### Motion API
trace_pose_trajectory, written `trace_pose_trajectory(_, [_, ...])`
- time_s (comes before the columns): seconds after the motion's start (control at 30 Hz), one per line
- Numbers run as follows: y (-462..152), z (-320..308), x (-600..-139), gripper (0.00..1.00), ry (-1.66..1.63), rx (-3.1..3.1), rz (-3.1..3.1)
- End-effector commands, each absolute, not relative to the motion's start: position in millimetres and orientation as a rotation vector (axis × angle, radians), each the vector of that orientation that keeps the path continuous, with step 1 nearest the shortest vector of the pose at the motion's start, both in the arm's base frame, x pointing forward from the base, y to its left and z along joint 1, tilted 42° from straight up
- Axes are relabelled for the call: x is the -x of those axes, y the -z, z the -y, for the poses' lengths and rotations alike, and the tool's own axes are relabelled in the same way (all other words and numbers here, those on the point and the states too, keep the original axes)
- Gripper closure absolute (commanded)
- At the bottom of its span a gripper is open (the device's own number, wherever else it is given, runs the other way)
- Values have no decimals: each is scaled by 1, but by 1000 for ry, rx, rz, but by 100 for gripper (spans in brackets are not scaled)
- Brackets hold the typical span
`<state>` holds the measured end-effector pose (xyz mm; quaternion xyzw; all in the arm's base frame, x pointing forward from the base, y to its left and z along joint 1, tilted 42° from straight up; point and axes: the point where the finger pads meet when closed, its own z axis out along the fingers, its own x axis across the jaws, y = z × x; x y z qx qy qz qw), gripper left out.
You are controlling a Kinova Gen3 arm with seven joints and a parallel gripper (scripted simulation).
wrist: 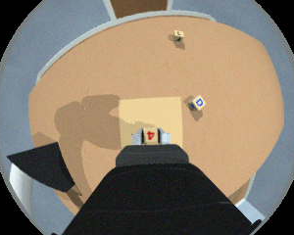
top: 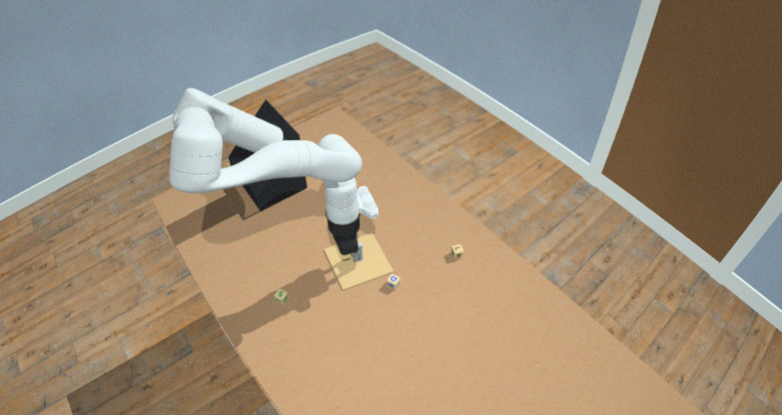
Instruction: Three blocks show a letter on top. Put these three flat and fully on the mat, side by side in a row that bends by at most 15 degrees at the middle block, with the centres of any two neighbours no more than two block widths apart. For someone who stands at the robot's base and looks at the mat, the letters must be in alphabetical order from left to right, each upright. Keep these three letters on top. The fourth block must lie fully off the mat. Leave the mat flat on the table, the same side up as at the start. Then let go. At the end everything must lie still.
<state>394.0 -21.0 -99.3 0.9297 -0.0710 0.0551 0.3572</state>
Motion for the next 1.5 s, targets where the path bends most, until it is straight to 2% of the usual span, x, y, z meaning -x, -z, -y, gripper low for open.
trace_pose_trajectory(0.0, [87, 13, -398, 51, -157, -2396, 170])
trace_pose_trajectory(0.27, [45, -25, -395, 51, -159, -2395, 173])
trace_pose_trajectory(0.8, [39, -34, -393, 51, -155, -2407, 169])
trace_pose_trajectory(1.13, [15, -5, -400, 51, -109, -2412, 67])
trace_pose_trajectory(1.47, [-34, 53, -407, 51, -33, -2401, -145])
